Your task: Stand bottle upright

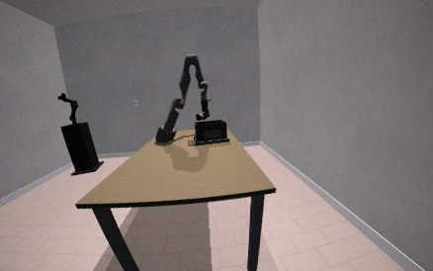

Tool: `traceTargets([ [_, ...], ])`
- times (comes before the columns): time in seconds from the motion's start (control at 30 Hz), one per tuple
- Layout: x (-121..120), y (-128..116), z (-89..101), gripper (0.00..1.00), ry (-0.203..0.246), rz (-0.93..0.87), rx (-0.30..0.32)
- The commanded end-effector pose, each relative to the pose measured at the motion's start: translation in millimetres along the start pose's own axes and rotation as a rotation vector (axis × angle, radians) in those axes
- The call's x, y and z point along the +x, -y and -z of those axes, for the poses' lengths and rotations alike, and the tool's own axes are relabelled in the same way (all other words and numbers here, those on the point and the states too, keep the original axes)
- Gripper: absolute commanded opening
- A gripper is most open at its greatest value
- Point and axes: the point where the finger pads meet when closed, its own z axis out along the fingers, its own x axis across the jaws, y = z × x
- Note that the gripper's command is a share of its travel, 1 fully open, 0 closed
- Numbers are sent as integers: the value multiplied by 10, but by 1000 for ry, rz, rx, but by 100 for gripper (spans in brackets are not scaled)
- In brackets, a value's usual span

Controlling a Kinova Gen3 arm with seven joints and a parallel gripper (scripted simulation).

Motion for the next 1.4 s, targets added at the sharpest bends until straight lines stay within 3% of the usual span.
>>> traceTargets([
  [0.0,-7,3,5,0,0,0,2],
  [1.37,-7,2,4,0,0,-16,1],
])
